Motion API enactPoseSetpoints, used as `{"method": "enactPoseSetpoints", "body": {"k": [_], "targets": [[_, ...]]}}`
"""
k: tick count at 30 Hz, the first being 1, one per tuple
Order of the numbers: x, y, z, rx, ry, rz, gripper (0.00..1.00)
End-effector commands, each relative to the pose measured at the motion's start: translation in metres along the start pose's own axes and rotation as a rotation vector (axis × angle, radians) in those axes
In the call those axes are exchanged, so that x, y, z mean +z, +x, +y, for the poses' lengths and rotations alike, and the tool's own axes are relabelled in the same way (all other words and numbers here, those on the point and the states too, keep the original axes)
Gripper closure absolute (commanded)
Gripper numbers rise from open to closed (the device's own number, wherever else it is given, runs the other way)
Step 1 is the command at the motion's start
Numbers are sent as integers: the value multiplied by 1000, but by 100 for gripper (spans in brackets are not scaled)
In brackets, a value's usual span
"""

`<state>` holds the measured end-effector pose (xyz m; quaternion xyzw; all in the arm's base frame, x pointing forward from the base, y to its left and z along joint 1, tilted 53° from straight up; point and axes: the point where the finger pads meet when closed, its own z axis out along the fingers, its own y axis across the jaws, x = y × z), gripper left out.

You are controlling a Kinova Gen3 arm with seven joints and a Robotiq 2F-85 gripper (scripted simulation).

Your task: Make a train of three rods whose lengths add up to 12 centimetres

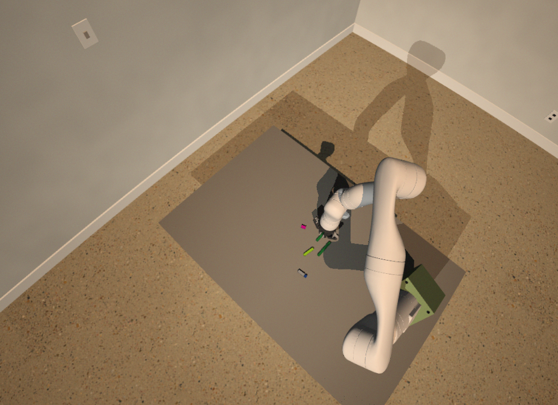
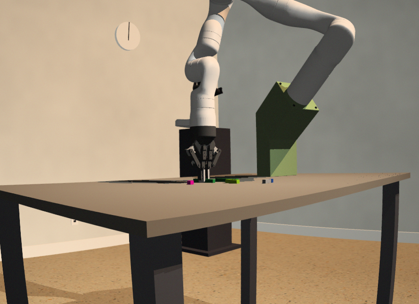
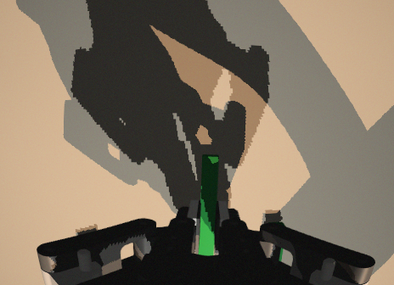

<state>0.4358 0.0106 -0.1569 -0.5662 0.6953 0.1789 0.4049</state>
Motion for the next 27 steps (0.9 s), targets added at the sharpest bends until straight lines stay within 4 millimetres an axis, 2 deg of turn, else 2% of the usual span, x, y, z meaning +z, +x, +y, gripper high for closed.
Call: {"method": "enactPoseSetpoints", "body": {"k": [1, 10, 13, 20, 22, 27], "targets": [[-1, 0, -1, 0, 1, 1, 95], [-1, 0, -1, 0, 1, 1, 95], [-8, 0, -1, 0, 1, 1, 95], [-52, 0, -1, 0, 1, 1, 95], [-52, 0, -1, 0, 1, 1, 95], [-86, 0, 0, 0, 1, 1, 95]]}}
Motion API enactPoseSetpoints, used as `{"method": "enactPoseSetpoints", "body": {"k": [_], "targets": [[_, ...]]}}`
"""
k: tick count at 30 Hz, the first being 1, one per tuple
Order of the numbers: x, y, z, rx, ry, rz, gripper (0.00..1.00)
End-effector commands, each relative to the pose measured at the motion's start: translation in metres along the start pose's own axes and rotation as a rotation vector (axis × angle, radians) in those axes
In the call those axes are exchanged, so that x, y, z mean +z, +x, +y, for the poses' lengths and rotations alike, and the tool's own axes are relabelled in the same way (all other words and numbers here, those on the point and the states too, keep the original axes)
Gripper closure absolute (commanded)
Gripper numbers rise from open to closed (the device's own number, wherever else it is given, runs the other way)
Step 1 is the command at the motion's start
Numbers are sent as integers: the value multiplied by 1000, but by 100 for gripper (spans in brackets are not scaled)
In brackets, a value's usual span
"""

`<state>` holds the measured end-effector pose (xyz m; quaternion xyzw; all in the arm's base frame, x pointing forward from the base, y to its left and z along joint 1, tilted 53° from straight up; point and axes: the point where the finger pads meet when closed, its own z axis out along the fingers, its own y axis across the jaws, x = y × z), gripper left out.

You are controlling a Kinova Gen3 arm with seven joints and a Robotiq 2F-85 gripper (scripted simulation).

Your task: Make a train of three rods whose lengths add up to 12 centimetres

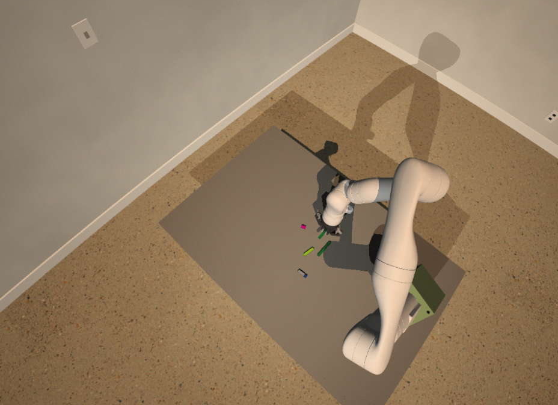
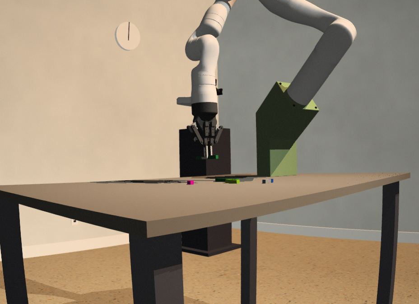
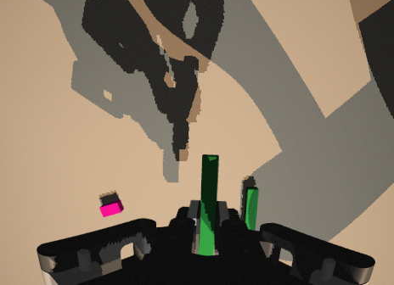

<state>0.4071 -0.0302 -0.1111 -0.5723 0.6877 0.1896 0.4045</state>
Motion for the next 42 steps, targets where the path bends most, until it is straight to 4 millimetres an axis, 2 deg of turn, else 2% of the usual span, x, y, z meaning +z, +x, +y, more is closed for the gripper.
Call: {"method": "enactPoseSetpoints", "body": {"k": [1, 6, 20, 29, 35, 42], "targets": [[-24, 8, -5, 8, 24, 17, 95], [-34, 8, -5, 8, 24, 17, 95], [-34, 7, -5, 12, 24, 16, 95], [-34, 0, -7, 52, 24, 11, 95], [-35, -16, -10, 138, 22, 1, 95], [-36, -44, -15, 304, 17, -14, 95]]}}
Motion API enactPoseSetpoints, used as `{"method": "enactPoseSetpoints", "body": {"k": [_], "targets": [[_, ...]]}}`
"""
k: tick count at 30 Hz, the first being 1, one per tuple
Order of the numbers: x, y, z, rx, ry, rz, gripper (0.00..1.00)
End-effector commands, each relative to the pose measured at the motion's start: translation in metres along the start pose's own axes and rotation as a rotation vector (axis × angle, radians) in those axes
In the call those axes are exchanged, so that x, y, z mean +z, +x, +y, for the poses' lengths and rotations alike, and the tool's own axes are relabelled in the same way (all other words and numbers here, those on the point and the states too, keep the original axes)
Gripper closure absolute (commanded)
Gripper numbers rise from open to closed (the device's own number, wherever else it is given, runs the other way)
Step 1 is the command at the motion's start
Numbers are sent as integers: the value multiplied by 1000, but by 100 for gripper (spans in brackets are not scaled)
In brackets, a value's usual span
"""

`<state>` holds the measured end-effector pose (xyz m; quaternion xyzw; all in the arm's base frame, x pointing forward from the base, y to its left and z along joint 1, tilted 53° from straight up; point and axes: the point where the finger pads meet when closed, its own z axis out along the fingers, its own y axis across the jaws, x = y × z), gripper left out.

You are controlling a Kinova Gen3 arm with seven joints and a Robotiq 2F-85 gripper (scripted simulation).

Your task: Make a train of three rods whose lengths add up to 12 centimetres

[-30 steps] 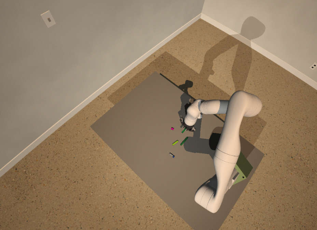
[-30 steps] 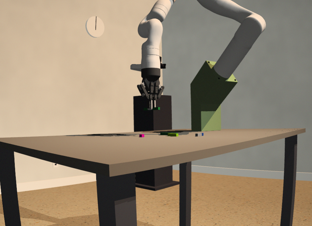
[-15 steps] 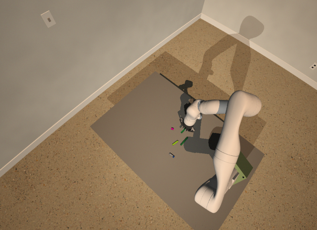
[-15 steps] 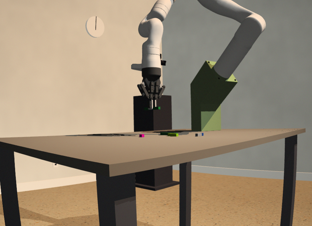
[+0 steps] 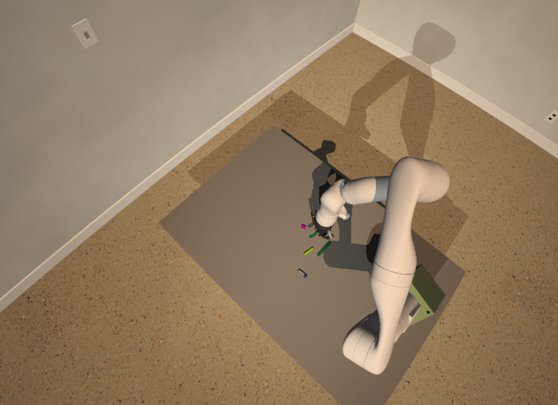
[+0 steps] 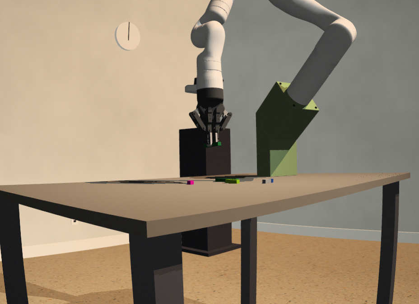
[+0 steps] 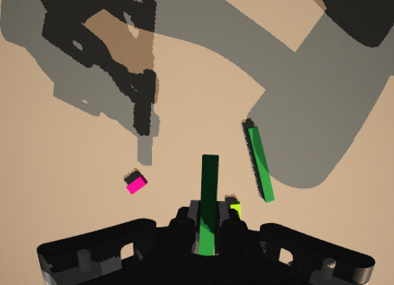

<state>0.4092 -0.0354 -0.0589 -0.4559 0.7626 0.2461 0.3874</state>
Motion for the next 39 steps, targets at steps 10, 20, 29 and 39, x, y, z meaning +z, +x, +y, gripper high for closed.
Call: {"method": "enactPoseSetpoints", "body": {"k": [10, 20, 29, 39], "targets": [[-1, -48, 9, 267, -16, 3, 95], [2, -91, 21, 600, -18, 7, 95], [4, -120, 31, 868, -6, 17, 95], [5, -138, 38, 1058, 13, 25, 95]]}}
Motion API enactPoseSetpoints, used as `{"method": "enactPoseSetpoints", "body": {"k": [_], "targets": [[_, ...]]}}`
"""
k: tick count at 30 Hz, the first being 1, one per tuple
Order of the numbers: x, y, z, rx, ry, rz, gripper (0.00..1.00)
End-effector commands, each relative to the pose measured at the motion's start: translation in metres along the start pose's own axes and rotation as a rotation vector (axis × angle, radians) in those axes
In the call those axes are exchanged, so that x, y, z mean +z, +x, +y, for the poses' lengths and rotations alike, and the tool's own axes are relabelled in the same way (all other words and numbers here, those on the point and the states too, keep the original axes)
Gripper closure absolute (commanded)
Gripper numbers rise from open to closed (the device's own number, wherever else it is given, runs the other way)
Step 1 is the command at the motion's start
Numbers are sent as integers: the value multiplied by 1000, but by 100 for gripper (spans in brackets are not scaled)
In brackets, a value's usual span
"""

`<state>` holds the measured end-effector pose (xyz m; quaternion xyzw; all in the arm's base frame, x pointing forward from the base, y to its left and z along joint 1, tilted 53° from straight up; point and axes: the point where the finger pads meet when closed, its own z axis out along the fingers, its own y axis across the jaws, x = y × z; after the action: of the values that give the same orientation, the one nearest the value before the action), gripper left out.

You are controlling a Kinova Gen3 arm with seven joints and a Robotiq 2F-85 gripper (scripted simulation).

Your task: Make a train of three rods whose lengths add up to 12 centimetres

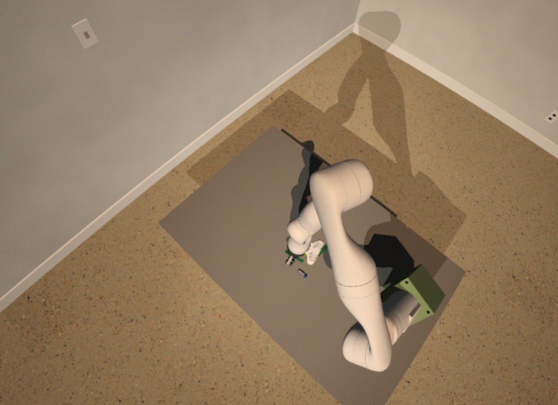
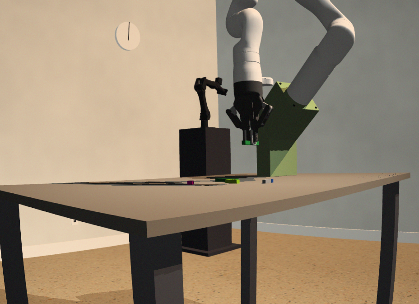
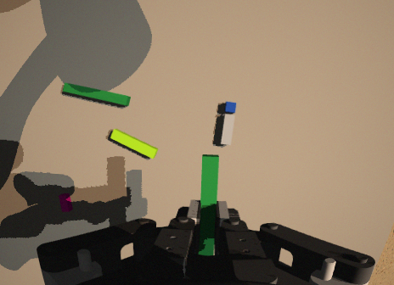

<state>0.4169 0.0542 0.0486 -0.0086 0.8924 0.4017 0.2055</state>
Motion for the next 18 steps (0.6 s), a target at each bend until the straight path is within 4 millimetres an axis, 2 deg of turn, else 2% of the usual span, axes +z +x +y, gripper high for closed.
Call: {"method": "enactPoseSetpoints", "body": {"k": [1, 8, 18], "targets": [[0, -1, 4, 16, 10, 4, 95], [0, -1, 11, 91, 19, 2, 95], [0, -1, 12, 107, 21, 1, 95]]}}
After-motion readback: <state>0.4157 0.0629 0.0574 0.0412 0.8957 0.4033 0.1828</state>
